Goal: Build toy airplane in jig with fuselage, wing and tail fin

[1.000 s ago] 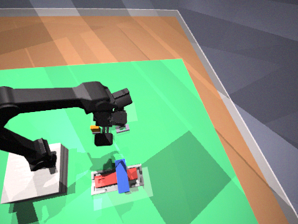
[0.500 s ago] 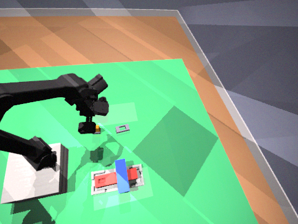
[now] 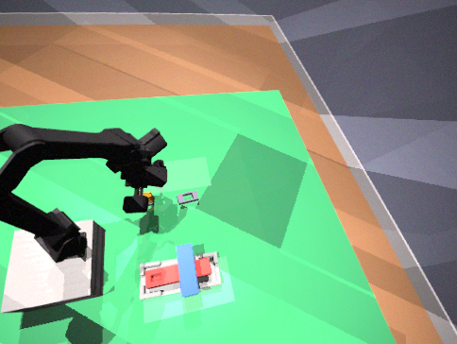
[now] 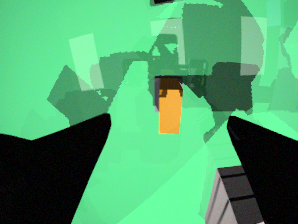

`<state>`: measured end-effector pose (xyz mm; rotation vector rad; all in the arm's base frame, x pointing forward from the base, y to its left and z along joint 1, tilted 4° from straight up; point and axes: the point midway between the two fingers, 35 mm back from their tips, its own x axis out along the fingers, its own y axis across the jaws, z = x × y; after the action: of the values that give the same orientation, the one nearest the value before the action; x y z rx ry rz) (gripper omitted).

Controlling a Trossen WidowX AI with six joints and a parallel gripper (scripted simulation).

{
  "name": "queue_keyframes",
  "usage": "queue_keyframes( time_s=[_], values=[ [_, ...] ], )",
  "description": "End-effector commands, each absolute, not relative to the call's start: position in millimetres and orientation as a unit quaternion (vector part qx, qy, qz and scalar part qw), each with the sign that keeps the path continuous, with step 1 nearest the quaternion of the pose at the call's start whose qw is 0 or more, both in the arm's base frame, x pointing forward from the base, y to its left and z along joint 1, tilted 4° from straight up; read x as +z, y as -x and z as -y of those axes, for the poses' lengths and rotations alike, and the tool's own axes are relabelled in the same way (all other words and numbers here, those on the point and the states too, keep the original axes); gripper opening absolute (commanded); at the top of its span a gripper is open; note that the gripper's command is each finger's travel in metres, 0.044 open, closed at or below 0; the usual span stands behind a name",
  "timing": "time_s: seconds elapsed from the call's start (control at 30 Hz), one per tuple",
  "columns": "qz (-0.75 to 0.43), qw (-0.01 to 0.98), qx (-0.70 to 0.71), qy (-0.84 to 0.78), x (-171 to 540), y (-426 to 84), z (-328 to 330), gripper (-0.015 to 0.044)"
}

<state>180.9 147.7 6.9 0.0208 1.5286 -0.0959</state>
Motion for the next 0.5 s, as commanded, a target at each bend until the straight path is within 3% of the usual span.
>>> queue_keyframes(
  time_s=[0.0,0.47],
  values=[
    [-0.692,0.720,-0.044,-0.007,0,-181,-147,0.0440],
    [-0.692,0.720,-0.044,-0.007,-23,-182,-146,0.0440]
  ],
)
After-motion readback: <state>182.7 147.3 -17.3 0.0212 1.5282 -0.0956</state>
